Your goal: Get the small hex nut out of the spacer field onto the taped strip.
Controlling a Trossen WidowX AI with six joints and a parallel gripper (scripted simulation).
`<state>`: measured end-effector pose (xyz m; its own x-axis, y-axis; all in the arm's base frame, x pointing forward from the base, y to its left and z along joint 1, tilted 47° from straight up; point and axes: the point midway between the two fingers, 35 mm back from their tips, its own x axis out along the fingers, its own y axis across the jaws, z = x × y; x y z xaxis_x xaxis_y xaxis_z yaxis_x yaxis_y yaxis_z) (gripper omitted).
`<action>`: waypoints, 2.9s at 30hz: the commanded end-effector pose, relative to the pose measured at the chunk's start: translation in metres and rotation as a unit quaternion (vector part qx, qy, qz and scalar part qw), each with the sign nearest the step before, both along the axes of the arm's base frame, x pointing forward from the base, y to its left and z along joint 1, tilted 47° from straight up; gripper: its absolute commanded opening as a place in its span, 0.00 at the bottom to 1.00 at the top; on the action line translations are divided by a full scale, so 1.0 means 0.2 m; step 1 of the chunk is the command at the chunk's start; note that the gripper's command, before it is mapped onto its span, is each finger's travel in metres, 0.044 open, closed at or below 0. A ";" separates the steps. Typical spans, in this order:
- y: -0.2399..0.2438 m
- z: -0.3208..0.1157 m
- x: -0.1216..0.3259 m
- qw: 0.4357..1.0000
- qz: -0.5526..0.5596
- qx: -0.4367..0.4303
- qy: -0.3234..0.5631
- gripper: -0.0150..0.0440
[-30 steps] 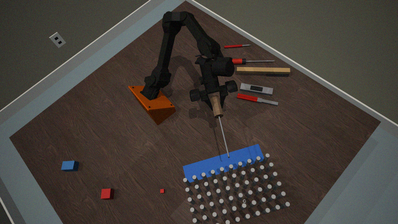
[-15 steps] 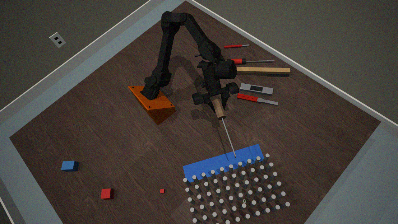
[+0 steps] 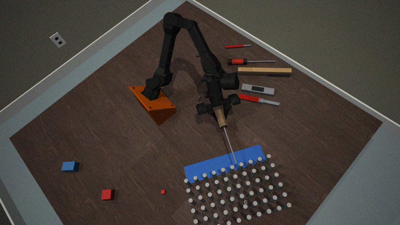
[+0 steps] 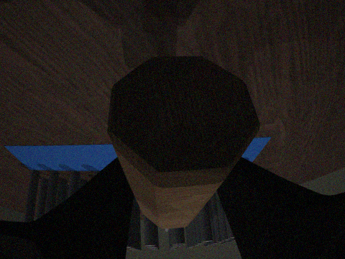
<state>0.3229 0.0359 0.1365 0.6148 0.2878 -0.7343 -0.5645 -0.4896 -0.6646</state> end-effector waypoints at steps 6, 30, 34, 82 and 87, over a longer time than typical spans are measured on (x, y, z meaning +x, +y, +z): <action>0.17 -0.15 0.01 1.000 -0.008 0.003 -0.006 0.25; 0.17 -0.19 0.05 1.000 -0.009 0.004 -0.008 0.25; 0.17 -0.19 0.06 1.000 -0.008 0.004 -0.008 0.25; 0.10 -0.24 0.19 1.000 -0.007 0.003 -0.009 0.25; 0.09 -0.24 0.20 1.000 -0.007 0.003 -0.009 0.25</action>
